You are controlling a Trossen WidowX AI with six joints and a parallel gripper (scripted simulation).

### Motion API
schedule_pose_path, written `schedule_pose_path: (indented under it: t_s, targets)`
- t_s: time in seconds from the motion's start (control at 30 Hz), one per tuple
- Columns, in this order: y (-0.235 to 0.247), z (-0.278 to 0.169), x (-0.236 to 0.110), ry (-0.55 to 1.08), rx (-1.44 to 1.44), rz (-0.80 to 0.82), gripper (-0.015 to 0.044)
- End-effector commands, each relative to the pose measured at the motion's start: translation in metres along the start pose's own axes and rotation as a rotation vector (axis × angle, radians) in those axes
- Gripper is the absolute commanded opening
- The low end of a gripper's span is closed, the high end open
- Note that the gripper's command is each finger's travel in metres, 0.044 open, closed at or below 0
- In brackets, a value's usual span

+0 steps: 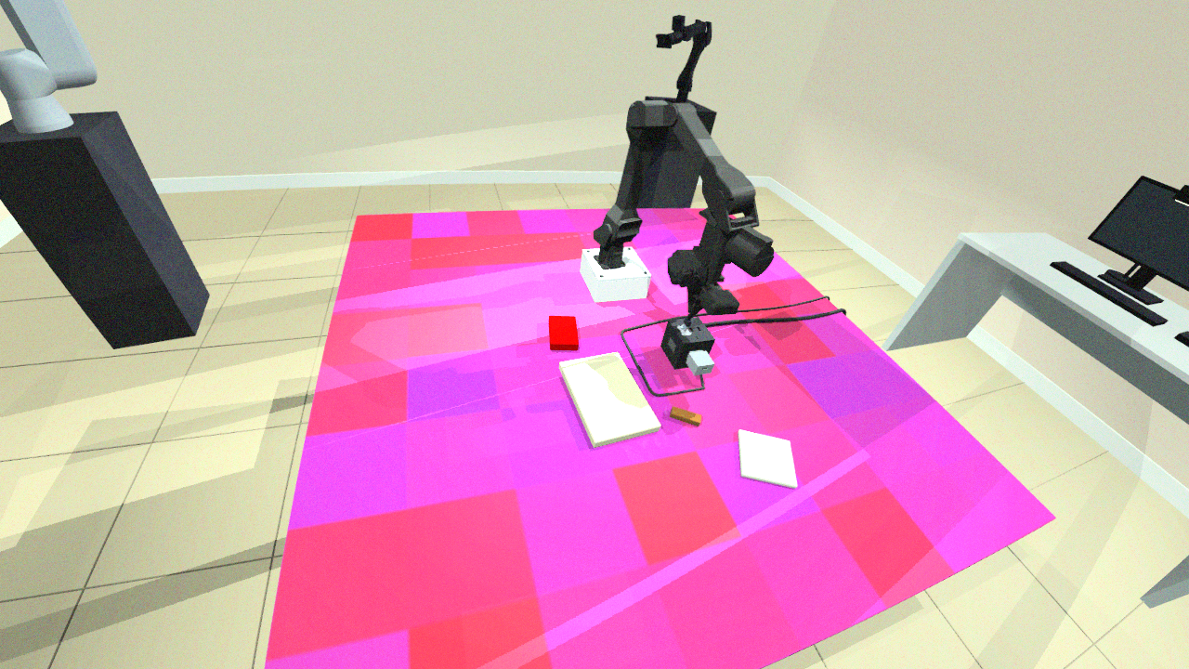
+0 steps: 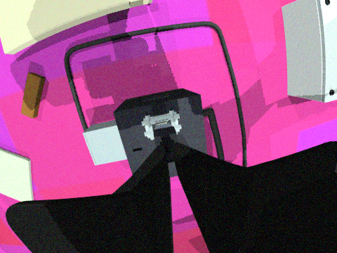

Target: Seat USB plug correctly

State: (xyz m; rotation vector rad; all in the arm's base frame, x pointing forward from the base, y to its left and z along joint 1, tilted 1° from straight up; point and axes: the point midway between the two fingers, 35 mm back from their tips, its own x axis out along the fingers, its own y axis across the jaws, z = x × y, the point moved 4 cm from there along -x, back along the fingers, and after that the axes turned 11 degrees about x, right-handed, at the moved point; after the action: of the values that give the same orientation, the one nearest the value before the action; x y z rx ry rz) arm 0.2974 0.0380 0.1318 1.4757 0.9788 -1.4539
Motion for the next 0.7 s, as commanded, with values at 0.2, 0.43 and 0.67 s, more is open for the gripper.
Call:
schedule_pose_path:
  t_s: [0.2,0.43,0.67]
  targets:
    - [0.001,0.0,-0.008,0.003,0.001,0.005,0.0]
    - [0.001,0.0,-0.013,0.003,0.001,0.005,0.0]
    - [0.001,0.0,-0.017,0.003,0.001,0.005,0.0]
